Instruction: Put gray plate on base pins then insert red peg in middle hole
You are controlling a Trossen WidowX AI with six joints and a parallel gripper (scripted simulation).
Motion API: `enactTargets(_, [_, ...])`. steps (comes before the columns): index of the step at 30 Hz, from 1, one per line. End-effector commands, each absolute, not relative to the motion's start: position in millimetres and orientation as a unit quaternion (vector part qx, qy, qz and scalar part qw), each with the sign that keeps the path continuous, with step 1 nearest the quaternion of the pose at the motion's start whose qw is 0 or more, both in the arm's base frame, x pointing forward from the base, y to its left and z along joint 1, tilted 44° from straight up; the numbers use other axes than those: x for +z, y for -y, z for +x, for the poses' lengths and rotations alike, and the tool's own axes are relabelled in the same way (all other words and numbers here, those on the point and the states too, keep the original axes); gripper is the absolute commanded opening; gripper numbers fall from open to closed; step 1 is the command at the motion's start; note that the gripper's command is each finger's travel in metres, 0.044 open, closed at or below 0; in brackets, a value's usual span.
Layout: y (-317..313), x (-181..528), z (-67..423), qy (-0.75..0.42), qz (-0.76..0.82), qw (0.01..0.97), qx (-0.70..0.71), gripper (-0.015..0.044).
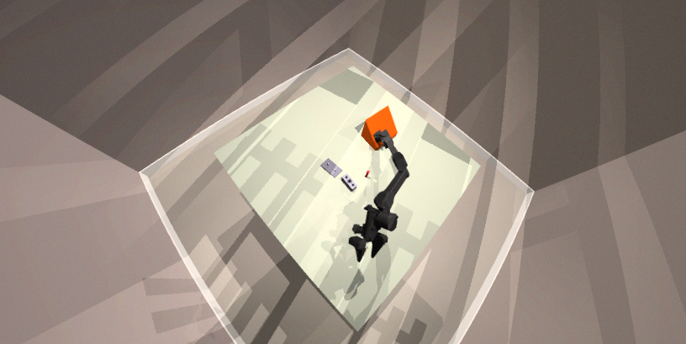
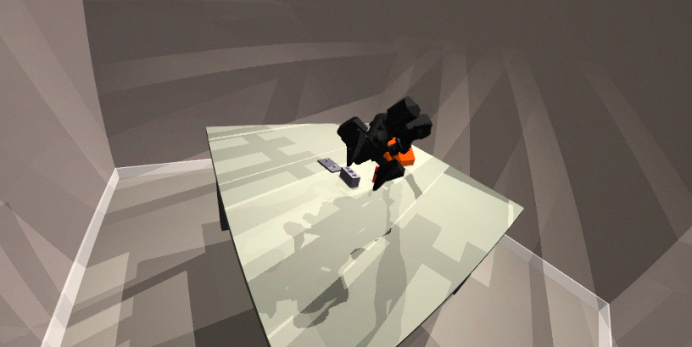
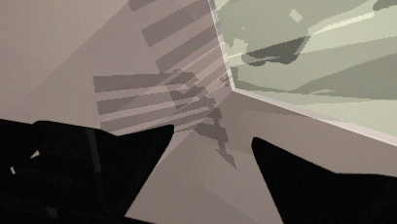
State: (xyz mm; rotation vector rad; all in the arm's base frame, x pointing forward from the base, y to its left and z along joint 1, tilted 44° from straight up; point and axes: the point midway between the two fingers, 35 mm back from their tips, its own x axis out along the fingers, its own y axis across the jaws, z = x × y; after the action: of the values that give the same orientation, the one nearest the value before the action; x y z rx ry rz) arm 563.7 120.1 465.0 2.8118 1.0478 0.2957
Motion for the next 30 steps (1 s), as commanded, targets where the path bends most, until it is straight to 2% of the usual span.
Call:
enactTargets(1, [-120,465,564,-0.347,0.931,0.063,0.098,0.0426])
enactTargets(3, [-118,459,565,-0.343,0.930,0.090,0.097,0.0440])
enactTargets(9, [-95,406,572,-0.324,0.886,0.319,0.088,0.0440])
enactTargets(16, [-68,342,566,-0.337,0.755,0.557,0.083,0.0440])
enactTargets(30, [-40,278,544,-0.379,0.552,0.735,0.108,0.0440])
